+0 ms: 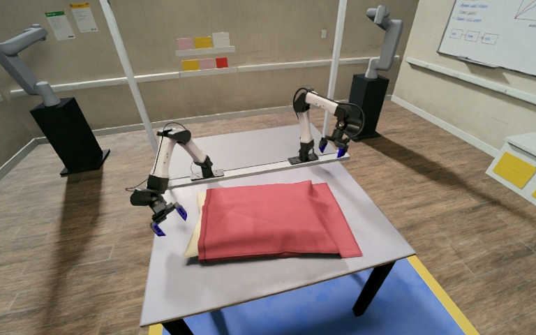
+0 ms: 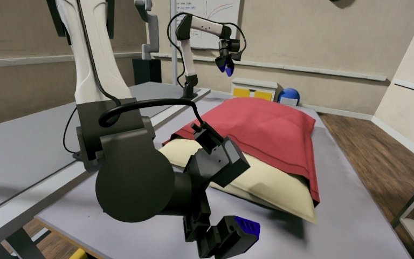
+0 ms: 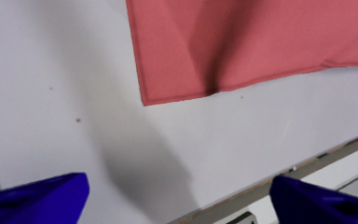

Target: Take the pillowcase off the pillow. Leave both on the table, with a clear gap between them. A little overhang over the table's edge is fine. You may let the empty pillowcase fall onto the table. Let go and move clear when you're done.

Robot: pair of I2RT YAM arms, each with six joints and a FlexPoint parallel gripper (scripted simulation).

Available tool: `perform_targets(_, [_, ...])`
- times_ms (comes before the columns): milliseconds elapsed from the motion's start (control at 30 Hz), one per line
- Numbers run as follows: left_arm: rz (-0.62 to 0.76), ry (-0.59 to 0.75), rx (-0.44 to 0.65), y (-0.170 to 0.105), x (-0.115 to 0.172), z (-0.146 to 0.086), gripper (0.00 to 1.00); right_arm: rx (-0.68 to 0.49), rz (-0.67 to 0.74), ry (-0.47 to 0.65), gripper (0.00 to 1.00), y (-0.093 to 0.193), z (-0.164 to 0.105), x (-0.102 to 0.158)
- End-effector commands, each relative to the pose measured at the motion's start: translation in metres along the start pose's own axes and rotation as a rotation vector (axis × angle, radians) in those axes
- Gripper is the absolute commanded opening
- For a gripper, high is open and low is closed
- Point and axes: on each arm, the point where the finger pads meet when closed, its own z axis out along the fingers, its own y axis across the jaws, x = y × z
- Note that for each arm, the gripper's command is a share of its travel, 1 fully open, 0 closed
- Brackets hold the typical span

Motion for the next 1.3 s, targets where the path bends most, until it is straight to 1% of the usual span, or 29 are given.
perform_targets(0, [0.008, -0.009, -0.003, -0.006, -0.002, -0.011, 1.0, 0.006, -0.023, -0.011, 1.0, -0.002, -0.003, -0.008])
perform_targets(267, [0.009, -0.011, -0.005, -0.006, -0.003, -0.012, 1.0, 0.006, -0.023, -0.011, 1.0, -0.002, -0.003, -0.008])
perform_targets(300, [-0.003, 0.004, 0.01, -0.006, 0.001, -0.007, 1.0, 0.006, -0.023, -0.011, 1.0, -0.002, -0.003, -0.008])
perform_targets(567, [-0.006, 0.005, 0.014, -0.007, 0.003, -0.006, 1.0, 0.006, -0.023, -0.011, 1.0, -0.002, -0.003, -0.008])
perform_targets(600, [-0.009, 0.007, 0.017, -0.007, 0.004, -0.005, 1.0, 0.015, -0.053, -0.024, 1.0, -0.002, -0.009, -0.03])
perform_targets(767, [-0.007, 0.008, 0.018, -0.008, 0.004, -0.004, 1.0, 0.015, -0.049, -0.022, 1.0, 0.001, -0.015, -0.043])
perform_targets(867, [-0.007, 0.008, 0.018, -0.008, 0.004, -0.004, 1.0, 0.011, -0.039, -0.018, 1.0, 0.0, -0.014, -0.041])
perform_targets(900, [-0.007, 0.008, 0.018, -0.008, 0.004, -0.004, 1.0, 0.017, -0.051, -0.023, 1.0, 0.001, -0.018, -0.049])
perform_targets(1267, [-0.007, 0.008, 0.018, -0.008, 0.004, -0.004, 1.0, 0.022, -0.052, -0.024, 1.0, 0.004, -0.032, -0.083])
